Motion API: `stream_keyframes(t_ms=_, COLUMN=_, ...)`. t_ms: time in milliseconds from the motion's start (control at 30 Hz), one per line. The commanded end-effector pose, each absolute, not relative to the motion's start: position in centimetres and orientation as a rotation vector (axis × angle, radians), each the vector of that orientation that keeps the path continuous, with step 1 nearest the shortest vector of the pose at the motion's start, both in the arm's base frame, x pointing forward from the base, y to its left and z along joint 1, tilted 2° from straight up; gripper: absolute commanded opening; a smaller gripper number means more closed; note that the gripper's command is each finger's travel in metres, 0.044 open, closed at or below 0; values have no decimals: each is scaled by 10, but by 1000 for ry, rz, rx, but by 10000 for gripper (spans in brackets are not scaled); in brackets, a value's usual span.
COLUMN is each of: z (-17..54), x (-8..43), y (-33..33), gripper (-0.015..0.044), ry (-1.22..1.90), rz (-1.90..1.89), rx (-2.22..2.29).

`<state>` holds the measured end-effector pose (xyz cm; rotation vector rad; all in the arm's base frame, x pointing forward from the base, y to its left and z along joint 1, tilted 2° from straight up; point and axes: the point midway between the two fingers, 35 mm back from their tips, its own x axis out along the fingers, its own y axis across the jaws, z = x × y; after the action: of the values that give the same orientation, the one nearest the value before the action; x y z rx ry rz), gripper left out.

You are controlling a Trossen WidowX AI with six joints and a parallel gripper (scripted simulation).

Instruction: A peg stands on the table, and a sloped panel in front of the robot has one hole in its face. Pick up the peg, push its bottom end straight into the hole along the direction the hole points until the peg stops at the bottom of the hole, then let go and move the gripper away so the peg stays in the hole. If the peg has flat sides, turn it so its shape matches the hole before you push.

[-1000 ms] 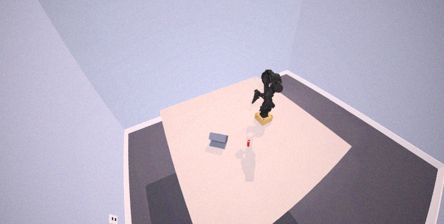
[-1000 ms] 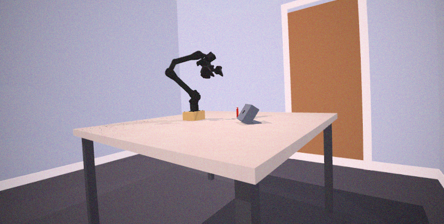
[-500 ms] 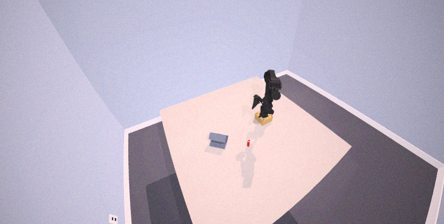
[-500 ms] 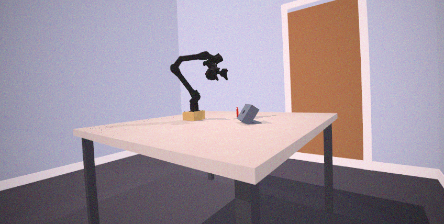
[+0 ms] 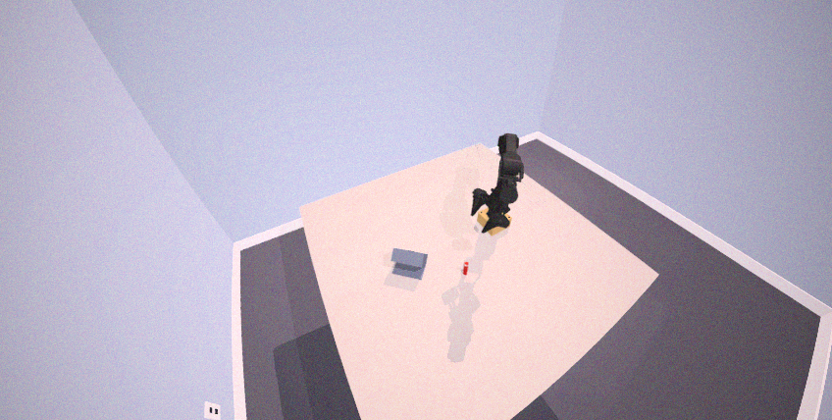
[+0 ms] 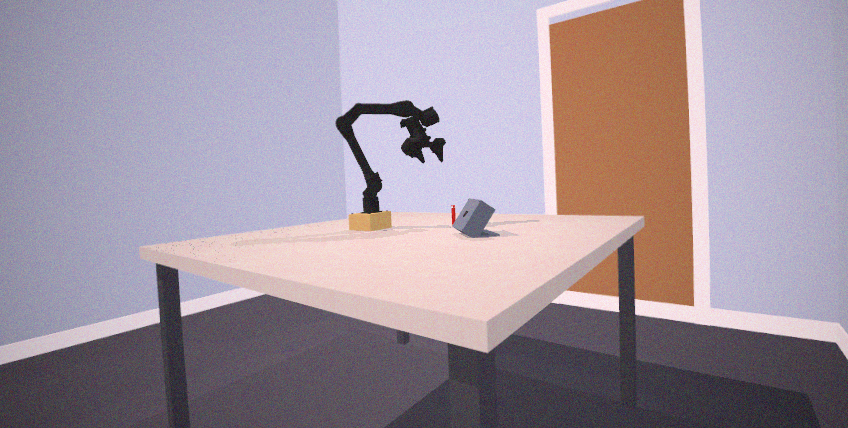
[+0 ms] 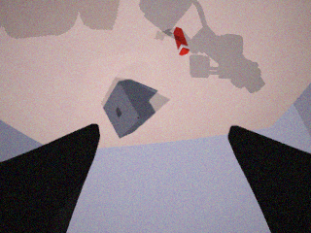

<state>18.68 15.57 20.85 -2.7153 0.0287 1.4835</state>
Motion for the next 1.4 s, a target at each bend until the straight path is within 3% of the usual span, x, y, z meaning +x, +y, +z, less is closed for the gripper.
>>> stream_keyframes(t_ms=0, z=200, x=193, y=164, gripper=440, ry=51, rz=1541, rx=-2669)
stream_keyframes(t_ms=1367, z=96, x=247, y=199, gripper=440, ry=292, rz=1972, rx=-2174)
